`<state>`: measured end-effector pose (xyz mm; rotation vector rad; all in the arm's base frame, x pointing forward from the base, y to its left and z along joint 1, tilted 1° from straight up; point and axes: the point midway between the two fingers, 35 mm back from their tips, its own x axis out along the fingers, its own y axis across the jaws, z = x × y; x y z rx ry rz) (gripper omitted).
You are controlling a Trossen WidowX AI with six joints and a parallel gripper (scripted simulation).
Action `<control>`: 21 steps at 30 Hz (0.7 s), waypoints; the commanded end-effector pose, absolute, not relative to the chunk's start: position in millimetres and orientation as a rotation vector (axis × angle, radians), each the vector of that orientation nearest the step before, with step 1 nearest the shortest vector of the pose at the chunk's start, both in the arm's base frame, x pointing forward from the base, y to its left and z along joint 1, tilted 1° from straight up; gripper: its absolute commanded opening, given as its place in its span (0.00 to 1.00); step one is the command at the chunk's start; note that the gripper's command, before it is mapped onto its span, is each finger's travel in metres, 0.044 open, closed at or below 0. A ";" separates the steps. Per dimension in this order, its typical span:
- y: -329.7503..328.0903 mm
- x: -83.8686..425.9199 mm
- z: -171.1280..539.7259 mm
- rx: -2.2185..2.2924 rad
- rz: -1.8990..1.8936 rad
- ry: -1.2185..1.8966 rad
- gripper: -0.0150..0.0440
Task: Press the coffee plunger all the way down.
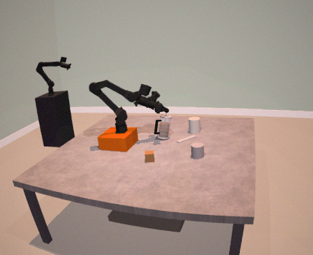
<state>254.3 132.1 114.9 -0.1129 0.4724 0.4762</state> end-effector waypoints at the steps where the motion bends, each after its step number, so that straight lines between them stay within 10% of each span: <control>1: 131.6 253.2 102.8 -0.114 0.471 0.517 0.47; 21: 133.6 257.0 104.2 -0.114 0.471 0.517 0.47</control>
